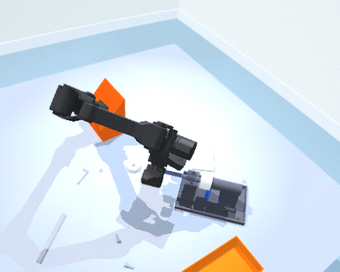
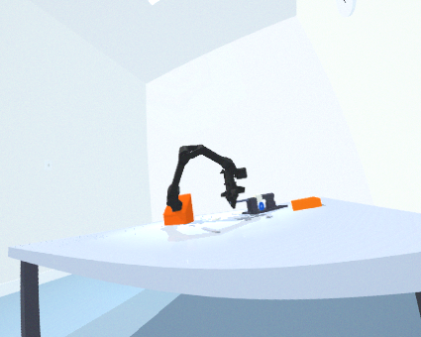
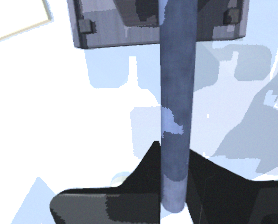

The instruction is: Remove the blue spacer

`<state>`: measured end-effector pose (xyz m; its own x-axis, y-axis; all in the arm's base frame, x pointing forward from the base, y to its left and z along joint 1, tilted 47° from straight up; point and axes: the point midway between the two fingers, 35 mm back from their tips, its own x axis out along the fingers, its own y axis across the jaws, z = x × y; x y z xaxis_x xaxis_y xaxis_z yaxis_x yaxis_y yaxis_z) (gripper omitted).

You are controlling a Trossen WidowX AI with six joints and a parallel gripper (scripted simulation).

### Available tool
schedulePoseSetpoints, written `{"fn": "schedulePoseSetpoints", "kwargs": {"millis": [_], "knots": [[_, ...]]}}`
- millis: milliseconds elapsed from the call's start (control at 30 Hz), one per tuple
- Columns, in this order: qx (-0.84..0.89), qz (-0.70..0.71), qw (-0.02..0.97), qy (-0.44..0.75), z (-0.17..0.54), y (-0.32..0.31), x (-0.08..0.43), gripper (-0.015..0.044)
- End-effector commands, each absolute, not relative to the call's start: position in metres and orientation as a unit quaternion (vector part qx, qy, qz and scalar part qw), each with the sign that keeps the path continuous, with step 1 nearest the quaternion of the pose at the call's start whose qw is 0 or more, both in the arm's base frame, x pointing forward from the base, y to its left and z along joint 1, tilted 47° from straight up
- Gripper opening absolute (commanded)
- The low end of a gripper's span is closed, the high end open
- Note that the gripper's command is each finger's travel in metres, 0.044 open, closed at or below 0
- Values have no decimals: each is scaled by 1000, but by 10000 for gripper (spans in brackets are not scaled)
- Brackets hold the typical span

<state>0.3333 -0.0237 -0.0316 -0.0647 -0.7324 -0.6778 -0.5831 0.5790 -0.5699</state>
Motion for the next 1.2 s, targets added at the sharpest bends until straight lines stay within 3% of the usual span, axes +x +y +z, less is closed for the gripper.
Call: {"fn": "schedulePoseSetpoints", "kwargs": {"millis": [0, 1167], "knots": [[-453, -72, 515, 724, -32, -21, 337, 0], [-453, -72, 516, 724, -37, -16, 347, 0]]}}
